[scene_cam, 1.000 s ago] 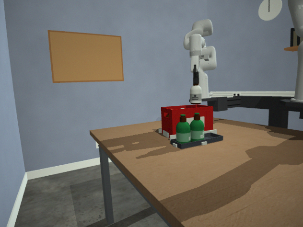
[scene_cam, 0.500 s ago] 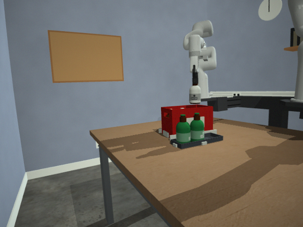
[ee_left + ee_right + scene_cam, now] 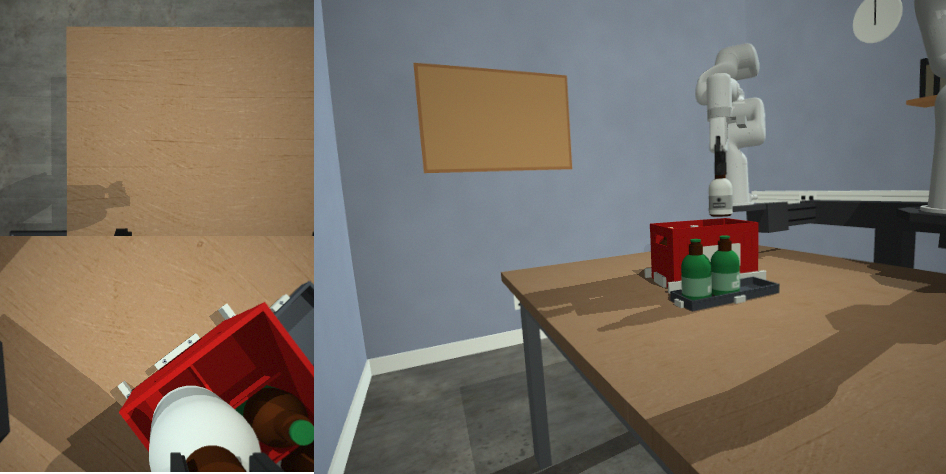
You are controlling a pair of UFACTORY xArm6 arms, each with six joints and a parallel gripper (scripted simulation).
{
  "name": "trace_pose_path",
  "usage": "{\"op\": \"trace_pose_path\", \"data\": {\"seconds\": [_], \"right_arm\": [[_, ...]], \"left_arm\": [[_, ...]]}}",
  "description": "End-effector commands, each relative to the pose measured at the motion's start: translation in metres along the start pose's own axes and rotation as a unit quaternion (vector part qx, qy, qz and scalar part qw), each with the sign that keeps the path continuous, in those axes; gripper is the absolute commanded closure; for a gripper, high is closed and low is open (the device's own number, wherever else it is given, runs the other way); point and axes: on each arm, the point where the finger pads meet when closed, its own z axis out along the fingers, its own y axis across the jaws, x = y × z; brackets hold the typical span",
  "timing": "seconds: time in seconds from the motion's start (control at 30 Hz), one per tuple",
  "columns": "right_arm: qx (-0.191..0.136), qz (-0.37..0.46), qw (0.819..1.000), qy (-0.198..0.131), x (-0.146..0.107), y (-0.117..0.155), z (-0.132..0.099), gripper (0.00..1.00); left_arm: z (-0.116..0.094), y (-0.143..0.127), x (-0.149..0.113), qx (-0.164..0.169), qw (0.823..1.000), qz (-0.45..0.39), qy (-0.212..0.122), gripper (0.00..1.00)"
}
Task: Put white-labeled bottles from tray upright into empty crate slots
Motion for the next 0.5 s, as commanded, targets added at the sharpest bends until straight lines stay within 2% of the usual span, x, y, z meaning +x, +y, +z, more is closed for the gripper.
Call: {"op": "trace_pose_path", "data": {"seconds": [0.0,0.47], "right_arm": [[-0.002,0.0,1.0,0.0,-0.0006,0.0004,-0.0014,1.0],[-0.002,0.0,1.0,0.0,-0.0012,-0.0006,-0.0014,1.0]], "left_arm": [[-0.0019,0.0,0.0011,0.0,1.0,0.0,0.002,0.0],[-0.0019,0.0,0.0011,0.0,1.0,0.0,0.002,0.0]]}}
